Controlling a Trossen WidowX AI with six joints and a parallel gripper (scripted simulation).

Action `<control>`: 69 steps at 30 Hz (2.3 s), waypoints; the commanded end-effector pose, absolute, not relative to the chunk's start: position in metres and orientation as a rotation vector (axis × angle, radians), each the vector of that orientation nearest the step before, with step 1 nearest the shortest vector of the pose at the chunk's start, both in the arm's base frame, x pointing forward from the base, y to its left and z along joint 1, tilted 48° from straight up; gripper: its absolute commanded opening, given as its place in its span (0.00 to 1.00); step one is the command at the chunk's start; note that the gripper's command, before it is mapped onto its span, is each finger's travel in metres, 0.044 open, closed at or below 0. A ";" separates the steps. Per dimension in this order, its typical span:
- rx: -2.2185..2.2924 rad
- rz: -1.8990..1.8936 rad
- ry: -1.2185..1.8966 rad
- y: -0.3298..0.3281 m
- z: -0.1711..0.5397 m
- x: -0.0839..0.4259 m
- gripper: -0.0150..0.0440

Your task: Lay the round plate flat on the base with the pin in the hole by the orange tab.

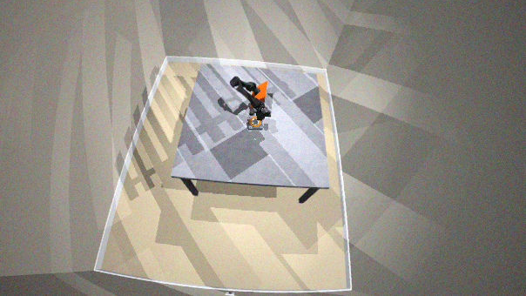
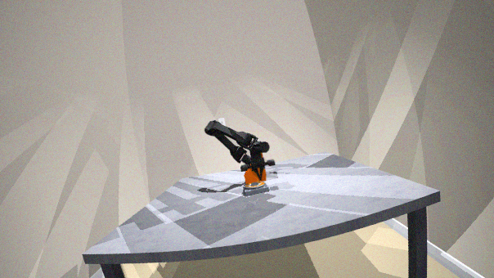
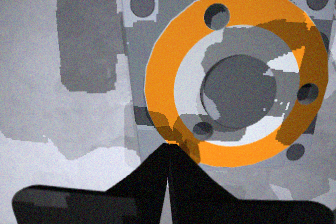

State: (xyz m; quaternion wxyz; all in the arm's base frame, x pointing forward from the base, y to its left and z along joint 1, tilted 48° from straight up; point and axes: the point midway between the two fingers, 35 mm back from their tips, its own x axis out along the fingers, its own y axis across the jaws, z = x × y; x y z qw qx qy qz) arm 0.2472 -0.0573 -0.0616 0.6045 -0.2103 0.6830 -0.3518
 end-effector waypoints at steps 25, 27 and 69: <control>-0.497 -0.819 1.595 -0.070 -0.047 0.231 0.25; -0.497 -0.819 1.595 -0.071 -0.046 0.231 0.25; -0.498 -0.821 1.595 -0.098 -0.015 0.233 0.25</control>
